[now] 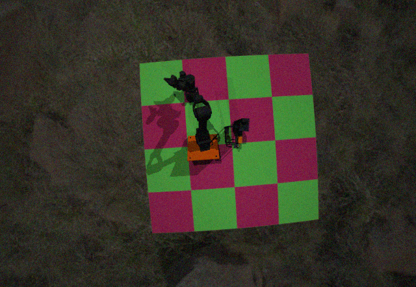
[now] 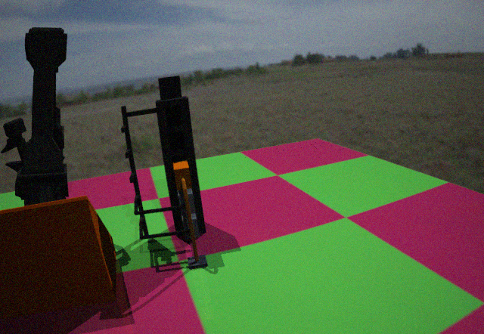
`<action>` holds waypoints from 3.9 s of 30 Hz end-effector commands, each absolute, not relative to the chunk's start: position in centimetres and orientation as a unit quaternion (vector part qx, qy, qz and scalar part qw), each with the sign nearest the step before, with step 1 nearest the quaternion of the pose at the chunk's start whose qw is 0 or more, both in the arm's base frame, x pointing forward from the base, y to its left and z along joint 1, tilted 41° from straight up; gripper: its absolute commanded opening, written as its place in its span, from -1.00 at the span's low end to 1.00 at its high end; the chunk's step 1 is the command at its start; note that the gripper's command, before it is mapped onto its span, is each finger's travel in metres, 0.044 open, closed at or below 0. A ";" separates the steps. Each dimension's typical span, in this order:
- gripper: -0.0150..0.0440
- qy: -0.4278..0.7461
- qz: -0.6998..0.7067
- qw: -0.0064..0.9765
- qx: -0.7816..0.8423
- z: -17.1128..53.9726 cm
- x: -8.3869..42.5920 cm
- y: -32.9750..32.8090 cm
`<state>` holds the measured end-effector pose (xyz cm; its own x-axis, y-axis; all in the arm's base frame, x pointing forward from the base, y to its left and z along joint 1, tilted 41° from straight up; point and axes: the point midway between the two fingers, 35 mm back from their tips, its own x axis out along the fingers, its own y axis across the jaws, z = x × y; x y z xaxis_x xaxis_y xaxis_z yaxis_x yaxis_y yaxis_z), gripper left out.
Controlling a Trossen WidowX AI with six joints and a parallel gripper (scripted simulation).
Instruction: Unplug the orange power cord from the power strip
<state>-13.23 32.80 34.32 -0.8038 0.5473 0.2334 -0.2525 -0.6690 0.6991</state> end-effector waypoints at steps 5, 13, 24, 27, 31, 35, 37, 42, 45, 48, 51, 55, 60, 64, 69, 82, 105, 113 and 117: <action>0.05 0.336 0.831 0.369 0.246 33.1 -4.4 37.1; 0.05 0.331 0.746 0.511 0.271 31.5 6.4 38.6; 0.05 0.329 0.585 0.679 0.297 28.7 21.6 34.7; 0.05 0.329 0.535 0.716 0.303 27.8 25.3 32.5; 0.05 0.330 0.465 0.760 0.311 26.7 29.9 28.9; 0.05 0.333 0.392 0.797 0.318 25.5 33.8 24.6; 0.05 0.335 0.354 0.812 0.321 24.9 35.5 22.2; 0.05 0.341 0.262 0.840 0.330 23.4 38.7 15.9; 0.05 0.345 0.209 0.852 0.335 22.6 39.9 12.1; 0.05 0.350 0.156 0.859 0.341 21.8 40.7 8.2; 0.05 0.348 0.114 0.866 0.340 21.2 41.2 4.8; 0.05 0.313 0.086 0.892 0.315 21.7 42.2 0.7; 0.05 0.346 0.023 0.871 0.349 19.1 41.8 -3.2; 0.05 0.379 -0.032 0.833 0.401 16.8 40.4 -5.9; 0.05 0.448 -0.118 0.742 0.484 12.4 36.8 -8.9; 0.05 0.556 -0.348 0.242 0.715 6.0 21.4 -11.5; 0.05 0.556 -0.350 0.234 0.717 7.3 21.9 -10.1; 0.05 0.556 -0.350 0.234 0.717 8.1 22.1 -9.1; 0.05 0.556 -0.349 0.233 0.717 8.5 22.2 -8.6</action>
<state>22.19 -9.11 8.27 0.1402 0.6292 -0.7645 0.9611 -0.2722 -0.0478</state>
